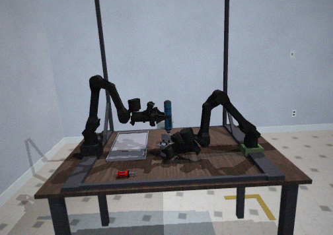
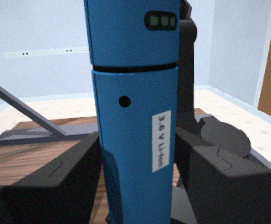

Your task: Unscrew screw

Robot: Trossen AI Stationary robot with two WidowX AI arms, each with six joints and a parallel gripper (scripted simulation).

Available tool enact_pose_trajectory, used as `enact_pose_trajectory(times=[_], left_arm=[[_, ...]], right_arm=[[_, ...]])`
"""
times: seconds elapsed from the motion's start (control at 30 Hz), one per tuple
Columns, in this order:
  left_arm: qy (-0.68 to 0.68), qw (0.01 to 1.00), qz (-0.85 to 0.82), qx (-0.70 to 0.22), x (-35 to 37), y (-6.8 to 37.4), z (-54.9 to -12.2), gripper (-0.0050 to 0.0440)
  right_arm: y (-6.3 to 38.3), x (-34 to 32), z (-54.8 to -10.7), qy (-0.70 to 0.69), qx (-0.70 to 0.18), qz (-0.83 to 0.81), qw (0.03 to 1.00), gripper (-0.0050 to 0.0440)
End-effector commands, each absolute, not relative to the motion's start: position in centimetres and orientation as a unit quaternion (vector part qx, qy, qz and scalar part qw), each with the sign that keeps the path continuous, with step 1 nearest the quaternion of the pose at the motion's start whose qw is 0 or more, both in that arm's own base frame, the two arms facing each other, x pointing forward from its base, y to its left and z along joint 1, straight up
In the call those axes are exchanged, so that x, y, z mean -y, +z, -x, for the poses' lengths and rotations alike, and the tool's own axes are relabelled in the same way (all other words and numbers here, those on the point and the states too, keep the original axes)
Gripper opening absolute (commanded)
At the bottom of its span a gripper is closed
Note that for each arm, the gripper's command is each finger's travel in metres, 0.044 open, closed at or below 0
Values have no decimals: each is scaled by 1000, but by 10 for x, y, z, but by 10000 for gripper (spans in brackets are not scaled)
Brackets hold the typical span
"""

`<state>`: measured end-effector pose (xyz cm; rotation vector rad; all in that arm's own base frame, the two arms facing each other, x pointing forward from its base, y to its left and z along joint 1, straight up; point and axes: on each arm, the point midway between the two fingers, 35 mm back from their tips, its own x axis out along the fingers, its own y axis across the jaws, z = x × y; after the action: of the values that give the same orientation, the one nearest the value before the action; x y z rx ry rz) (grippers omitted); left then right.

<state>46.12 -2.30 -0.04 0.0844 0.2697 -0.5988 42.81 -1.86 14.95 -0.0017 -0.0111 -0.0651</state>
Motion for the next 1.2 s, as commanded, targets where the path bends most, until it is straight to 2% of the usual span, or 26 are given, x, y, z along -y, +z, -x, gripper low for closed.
enact_pose_trajectory(times=[0.0,0.2,0.3,0.87,0.9,0.97,1.17], left_arm=[[-293,947,-47,-121,22,10,-464,243],[-293,947,-47,-121,22,10,-464,243],[-293,947,-47,-121,22,10,-464,243],[-293,947,-47,-121,22,10,-464,243],[-293,947,-47,-121,22,10,-464,267],[-293,947,-47,-121,22,10,-464,267],[-293,947,-47,-121,22,10,-464,411]], right_arm=[[225,19,-431,-32,63,1,998,160],[275,18,-422,-32,76,1,997,160],[262,19,-428,-32,41,1,999,160],[263,19,-428,-32,42,1,999,160],[263,19,-428,-32,42,1,999,160],[263,19,-428,-32,42,1,999,160],[272,19,-425,-32,46,1,998,160]])
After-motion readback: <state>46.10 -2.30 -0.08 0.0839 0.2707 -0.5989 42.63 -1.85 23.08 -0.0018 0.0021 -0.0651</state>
